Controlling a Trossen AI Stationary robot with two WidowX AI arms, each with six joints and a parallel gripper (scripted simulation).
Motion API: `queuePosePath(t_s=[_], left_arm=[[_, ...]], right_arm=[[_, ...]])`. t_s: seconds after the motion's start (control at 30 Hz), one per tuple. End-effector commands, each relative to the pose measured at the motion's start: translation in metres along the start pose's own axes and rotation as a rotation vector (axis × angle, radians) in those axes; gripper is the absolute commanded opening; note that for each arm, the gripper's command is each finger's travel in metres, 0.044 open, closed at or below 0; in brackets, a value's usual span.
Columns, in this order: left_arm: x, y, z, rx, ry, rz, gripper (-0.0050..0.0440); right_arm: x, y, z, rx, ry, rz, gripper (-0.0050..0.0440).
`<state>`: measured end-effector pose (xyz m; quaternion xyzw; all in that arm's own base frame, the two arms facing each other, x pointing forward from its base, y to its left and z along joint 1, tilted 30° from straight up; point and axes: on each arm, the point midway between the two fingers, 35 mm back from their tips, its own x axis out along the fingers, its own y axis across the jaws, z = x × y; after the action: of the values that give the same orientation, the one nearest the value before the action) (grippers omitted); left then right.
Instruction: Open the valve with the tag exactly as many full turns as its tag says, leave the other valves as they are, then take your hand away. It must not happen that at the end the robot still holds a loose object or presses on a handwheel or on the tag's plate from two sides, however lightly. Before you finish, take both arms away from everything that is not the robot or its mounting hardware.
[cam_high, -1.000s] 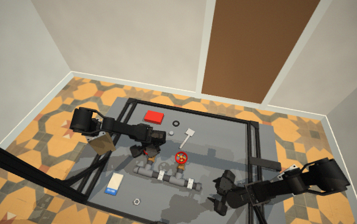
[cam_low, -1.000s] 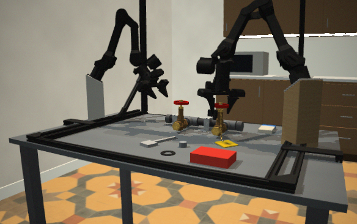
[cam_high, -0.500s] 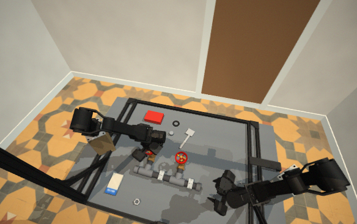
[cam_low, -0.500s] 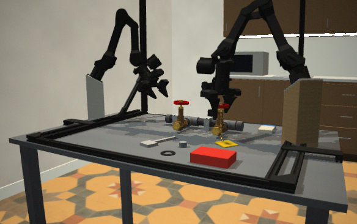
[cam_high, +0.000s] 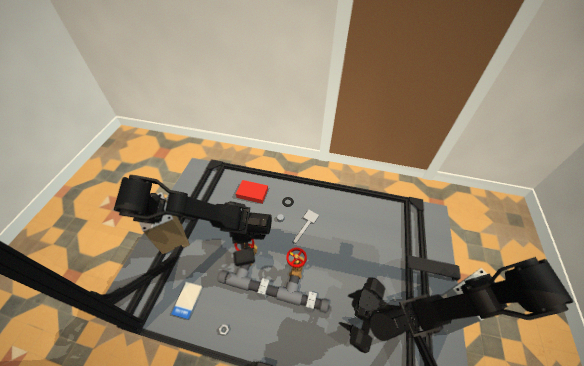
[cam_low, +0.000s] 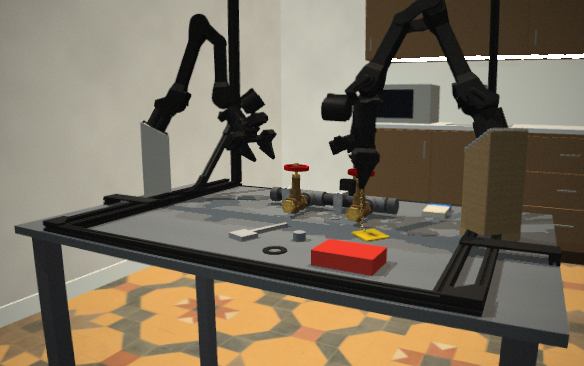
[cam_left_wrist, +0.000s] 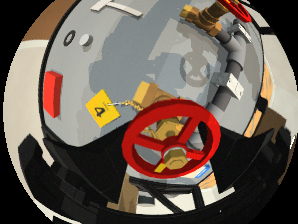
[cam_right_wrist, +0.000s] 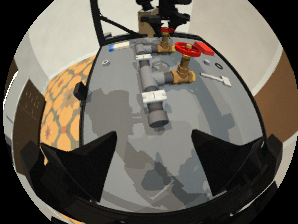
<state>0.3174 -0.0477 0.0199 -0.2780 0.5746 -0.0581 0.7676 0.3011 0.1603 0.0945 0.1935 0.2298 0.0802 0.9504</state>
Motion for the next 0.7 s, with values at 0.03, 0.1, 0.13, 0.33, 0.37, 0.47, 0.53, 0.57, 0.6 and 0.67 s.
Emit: queuePosePath(t_s=[0.03, 0.1, 0.13, 0.33, 0.37, 0.47, 0.53, 0.57, 0.6, 0.67], left_arm=[[0.0, 0.0001, 0.0, -0.284, -0.001, 0.0, 0.0], [0.0, 0.0001, 0.0, -0.403, -0.002, 0.001, 0.0], [0.0, 0.0001, 0.0, -0.436, -0.002, 0.001, 0.0], [0.0, 0.0001, 0.0, -0.405, 0.0, 0.0, 0.0048], [0.0, 0.0001, 0.0, -0.405, 0.0, 0.0, 0.0072], [0.0, 0.0001, 0.0, -0.405, 0.0, 0.0, 0.0144], [0.0, 0.0001, 0.0, -0.405, 0.0, 0.0, 0.0192], [0.0, 0.0001, 0.0, -0.405, 0.0, 0.0, 0.0216], [0.0, 0.0001, 0.0, -0.405, 0.0, 0.0, 0.024], [0.0, 0.0001, 0.0, -0.405, 0.0, 0.0, 0.0288]], right_arm=[[0.0, 0.0, 0.0, 0.0, 0.0, 0.0, 0.04], [0.0, 0.0, 0.0, 0.0, 0.0, 0.0, 0.04], [0.0, 0.0, 0.0, 0.0, 0.0, 0.0, 0.04], [0.0, 0.0, 0.0, 0.0, 0.0, 0.0, 0.04], [0.0, 0.0, 0.0, 0.0, 0.0, 0.0, 0.04], [0.0, 0.0, 0.0, 0.0, 0.0, 0.0, 0.04], [0.0, 0.0, 0.0, 0.0, 0.0, 0.0, 0.04], [0.0, 0.0, 0.0, 0.0, 0.0, 0.0, 0.04], [0.0, 0.0, 0.0, 0.0, 0.0, 0.0, 0.04], [0.0, 0.0, 0.0, 0.0, 0.0, 0.0, 0.04]])
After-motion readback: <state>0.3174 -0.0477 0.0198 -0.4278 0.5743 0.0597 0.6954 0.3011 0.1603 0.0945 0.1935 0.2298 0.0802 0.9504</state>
